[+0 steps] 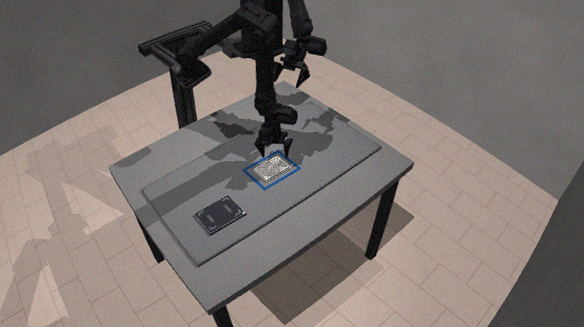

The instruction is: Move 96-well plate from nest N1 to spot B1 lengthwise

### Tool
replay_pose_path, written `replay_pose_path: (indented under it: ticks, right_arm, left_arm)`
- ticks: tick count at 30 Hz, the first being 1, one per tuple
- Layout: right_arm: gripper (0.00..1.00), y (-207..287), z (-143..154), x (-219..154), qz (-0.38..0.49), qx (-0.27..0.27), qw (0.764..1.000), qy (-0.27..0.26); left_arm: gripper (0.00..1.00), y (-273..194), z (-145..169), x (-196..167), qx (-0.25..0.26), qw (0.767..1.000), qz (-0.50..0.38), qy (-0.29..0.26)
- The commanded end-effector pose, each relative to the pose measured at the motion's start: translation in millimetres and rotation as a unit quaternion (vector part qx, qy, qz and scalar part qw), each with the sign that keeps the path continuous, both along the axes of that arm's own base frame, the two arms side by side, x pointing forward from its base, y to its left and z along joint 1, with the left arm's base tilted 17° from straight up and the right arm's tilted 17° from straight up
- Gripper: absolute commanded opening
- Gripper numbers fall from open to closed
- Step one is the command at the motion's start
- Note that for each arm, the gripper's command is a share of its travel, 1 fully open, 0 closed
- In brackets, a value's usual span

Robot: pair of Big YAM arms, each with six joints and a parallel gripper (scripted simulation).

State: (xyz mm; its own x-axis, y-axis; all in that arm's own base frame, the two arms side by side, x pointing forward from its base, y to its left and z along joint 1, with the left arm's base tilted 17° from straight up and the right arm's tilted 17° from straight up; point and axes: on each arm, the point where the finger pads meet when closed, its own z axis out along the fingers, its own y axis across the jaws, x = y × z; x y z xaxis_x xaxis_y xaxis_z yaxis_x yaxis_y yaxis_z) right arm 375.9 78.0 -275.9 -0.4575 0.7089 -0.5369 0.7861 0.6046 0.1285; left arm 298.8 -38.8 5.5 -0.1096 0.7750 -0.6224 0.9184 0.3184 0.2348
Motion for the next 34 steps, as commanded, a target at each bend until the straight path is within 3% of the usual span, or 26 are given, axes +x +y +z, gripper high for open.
replay_pose_path:
  ticks: [1, 13, 34]
  right_arm:
    - [1.0, 0.9, -6.0, -10.6, 0.125, -0.046, 0.991, 0.013]
    - [1.0, -2.0, 13.1, -20.6, 0.27, -0.202, 0.941, -0.015]
    - [1.0, -4.1, 20.8, -14.6, 0.254, -0.205, 0.945, -0.033]
  left_arm:
    - [1.0, 1.8, 6.1, 8.9, 0.001, 1.0, -0.004, -0.009]
    - [1.0, 1.9, 6.1, 8.9, 0.001, 1.0, -0.004, -0.009]
    - [1.0, 1.0, 4.4, 6.9, 0.002, 1.0, -0.004, -0.01]
